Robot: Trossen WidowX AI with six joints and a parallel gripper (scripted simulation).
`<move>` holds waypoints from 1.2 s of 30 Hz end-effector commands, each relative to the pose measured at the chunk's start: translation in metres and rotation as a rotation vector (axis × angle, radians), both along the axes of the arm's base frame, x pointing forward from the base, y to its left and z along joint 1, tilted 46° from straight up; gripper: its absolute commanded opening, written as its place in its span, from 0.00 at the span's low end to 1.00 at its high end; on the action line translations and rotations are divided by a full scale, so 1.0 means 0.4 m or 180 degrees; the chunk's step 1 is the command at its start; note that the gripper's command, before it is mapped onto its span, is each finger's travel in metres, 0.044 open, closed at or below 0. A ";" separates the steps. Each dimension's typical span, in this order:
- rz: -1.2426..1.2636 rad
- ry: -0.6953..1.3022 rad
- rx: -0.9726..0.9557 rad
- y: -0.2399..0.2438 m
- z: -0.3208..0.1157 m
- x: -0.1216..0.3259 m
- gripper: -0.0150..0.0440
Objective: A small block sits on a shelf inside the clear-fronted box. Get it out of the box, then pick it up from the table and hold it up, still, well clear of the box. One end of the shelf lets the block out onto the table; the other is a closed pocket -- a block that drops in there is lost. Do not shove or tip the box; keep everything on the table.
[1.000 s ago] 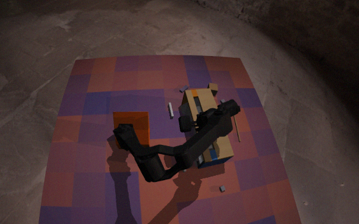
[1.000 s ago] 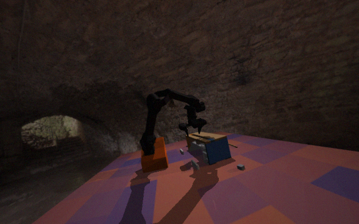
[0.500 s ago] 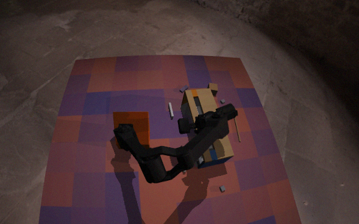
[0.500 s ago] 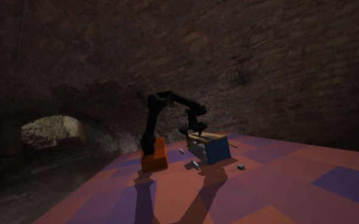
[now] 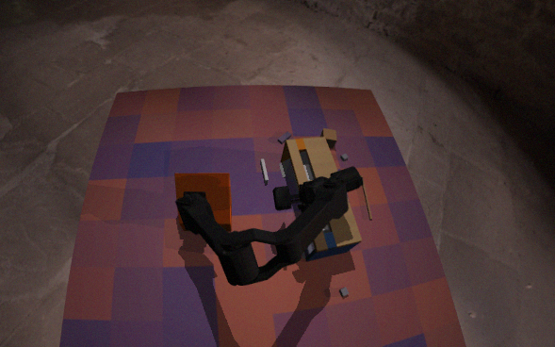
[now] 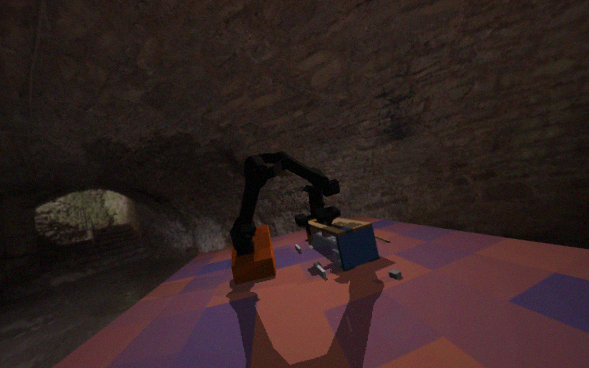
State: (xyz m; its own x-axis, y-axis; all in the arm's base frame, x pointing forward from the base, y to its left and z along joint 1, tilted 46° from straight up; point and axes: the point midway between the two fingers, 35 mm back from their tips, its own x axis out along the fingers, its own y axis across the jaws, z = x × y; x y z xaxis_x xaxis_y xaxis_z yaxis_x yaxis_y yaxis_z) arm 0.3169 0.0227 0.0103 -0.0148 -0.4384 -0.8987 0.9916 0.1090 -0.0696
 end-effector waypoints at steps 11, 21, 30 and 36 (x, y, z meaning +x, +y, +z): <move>0.0003 0.0007 -0.0005 -0.023 -0.026 -0.006 0.93; 0.0004 0.0012 -0.0003 0.016 -0.070 -0.015 0.93; 0.0004 0.0012 0.0000 0.058 -0.113 -0.023 0.93; 0.0004 0.0012 0.0003 0.087 -0.142 -0.028 0.93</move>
